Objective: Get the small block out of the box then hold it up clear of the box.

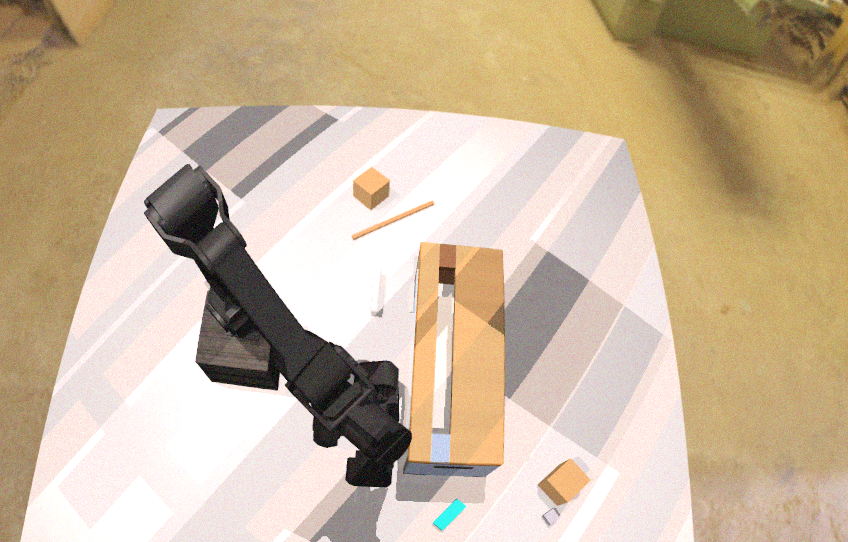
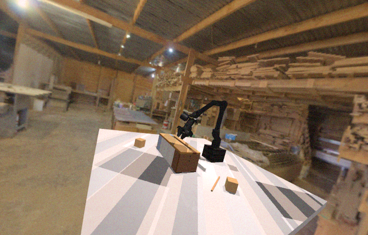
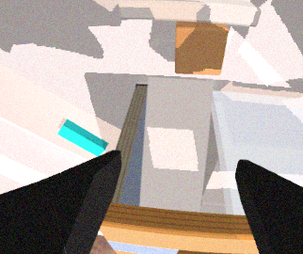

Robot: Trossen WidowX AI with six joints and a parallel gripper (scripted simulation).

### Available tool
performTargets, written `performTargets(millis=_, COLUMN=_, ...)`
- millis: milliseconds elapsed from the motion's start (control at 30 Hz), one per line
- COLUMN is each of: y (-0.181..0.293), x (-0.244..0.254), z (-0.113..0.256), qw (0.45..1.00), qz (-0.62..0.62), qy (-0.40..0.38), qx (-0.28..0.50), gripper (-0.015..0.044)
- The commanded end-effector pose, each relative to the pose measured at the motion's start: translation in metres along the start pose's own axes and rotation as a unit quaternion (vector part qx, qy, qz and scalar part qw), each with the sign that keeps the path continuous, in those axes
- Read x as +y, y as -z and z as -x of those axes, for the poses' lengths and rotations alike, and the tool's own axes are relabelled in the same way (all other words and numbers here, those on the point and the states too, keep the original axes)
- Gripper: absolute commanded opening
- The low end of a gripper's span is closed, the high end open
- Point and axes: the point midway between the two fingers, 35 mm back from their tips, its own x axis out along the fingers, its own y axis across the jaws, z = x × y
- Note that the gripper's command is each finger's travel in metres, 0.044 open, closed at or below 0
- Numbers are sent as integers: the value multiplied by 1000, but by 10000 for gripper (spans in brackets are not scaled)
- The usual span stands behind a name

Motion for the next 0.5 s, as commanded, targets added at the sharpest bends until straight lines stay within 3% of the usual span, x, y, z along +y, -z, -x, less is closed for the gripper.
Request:
performTargets(millis=0, y=-21, x=-8, z=-26, qw=1000, qz=-1, qy=9, qx=-9, gripper=285)
performTargets(millis=467, y=-27, x=-8, z=-39, qw=1000, qz=-1, qy=9, qx=-9, gripper=285)
